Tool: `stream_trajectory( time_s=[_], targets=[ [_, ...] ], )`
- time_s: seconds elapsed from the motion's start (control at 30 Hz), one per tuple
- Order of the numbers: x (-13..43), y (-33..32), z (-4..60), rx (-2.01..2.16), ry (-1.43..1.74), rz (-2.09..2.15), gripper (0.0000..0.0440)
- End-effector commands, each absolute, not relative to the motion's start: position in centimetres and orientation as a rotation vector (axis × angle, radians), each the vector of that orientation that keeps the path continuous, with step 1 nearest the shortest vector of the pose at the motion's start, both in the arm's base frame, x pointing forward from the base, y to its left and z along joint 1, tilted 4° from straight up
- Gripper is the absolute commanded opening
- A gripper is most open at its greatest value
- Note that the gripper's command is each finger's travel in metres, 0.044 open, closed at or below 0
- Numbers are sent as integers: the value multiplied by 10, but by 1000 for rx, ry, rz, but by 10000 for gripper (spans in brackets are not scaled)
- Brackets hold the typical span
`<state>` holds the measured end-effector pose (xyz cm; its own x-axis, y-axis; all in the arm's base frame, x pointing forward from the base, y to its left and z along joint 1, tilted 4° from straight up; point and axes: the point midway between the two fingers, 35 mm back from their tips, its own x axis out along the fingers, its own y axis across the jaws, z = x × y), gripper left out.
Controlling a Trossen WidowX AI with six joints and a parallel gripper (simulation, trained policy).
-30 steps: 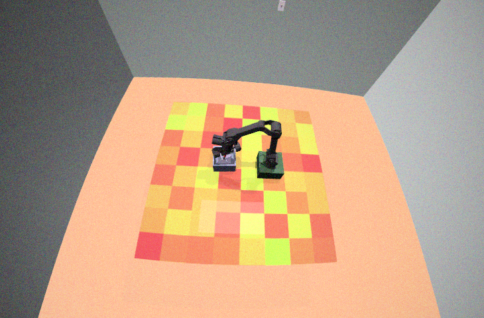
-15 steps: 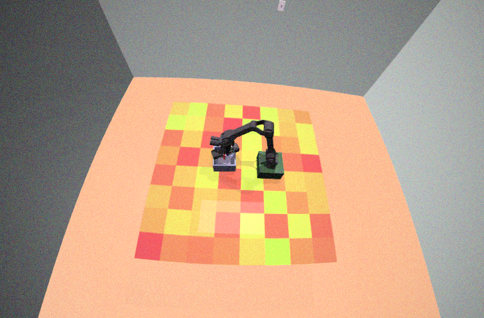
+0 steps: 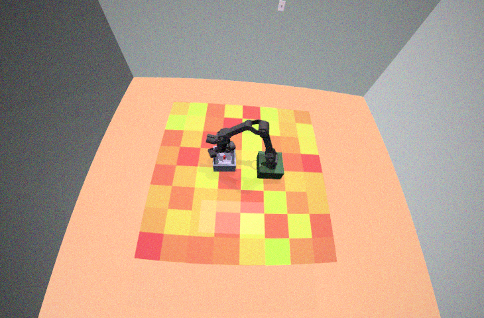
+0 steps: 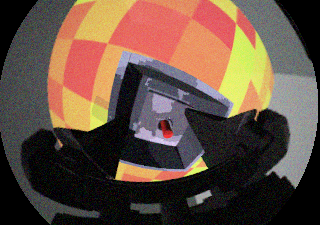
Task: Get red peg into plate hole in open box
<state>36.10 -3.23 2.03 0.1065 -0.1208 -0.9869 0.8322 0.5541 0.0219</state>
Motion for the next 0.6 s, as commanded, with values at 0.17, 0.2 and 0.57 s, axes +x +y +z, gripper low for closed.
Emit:
stream_trajectory(
  time_s=[0.17, 0.2, 0.57],
  targets=[
    [387, -52, 28, 705, 1207, -788, 440],
    [389, -54, 29, 706, 1198, -790, 440],
    [409, -77, 43, 721, 1112, -800, 440]
  ],
)
